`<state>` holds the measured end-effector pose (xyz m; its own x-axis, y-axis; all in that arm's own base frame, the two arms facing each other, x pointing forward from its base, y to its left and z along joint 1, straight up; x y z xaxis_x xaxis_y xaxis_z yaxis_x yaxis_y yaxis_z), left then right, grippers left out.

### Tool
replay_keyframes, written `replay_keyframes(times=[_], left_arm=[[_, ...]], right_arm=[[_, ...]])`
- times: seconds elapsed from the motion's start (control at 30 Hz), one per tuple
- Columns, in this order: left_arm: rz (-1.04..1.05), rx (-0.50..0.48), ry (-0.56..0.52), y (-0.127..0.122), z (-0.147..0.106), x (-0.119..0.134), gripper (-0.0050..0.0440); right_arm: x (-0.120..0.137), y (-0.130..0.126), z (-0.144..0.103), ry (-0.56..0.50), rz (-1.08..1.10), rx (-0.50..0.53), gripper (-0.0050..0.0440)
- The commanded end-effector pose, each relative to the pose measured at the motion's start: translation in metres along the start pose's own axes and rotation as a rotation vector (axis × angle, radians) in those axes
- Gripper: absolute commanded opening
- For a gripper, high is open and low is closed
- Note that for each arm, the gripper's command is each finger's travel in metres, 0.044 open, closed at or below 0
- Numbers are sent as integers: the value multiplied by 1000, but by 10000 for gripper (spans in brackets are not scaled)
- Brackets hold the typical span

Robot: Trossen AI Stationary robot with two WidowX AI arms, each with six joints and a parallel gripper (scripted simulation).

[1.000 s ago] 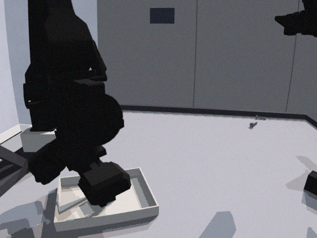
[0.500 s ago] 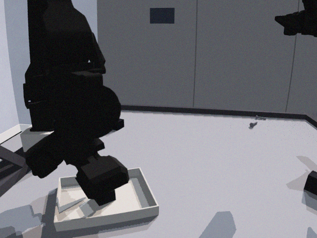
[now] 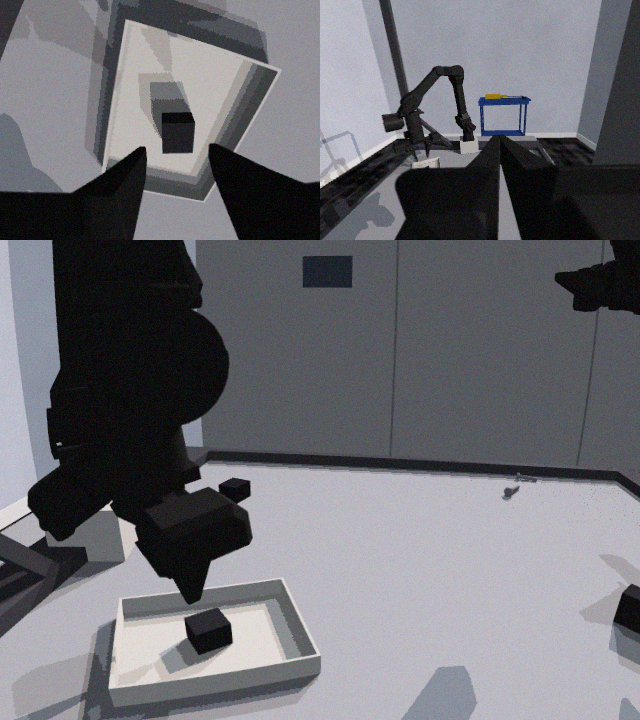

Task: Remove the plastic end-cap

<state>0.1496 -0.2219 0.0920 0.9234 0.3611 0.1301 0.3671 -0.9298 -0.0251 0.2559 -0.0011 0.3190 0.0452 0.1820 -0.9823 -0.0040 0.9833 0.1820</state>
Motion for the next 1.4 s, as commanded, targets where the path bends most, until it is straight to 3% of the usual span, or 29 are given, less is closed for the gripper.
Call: replay_keyframes(times=[0.0, 0.37, 0.8, 0.87, 1.37], left_arm=[[-4, -20, 5, 0, -5, 0, 202], [-4, -20, 5, -1, -4, 0, 202], [-695, -399, 9, -5, -36, 75, 202], [-695, -399, 9, -5, -36, 75, 202], [-1274, -798, -20, -35, -80, 143, 202]], right_arm=[[-5, 1, -1, -13, 2, -4, 0], [-5, 1, -1, -13, 2, -4, 0], [-6, 2, -1, -15, -2, -6, 0], [-6, 2, -1, -15, -2, -6, 0], [-6, 2, -1, -18, -6, -8, 0]])
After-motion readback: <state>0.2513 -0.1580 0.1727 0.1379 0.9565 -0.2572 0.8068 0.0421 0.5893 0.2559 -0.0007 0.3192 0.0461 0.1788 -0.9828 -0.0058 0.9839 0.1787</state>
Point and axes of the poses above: on each arm, the point midway between the two fingers, 35 mm back from their tips, its own z axis out along the fingers, its own y axis across the jaws, x = y × z, the point moved 6 cm from there along -z, back along the fingers, and after that the axes turned 10 degrees about z, right-handed, at the moved point
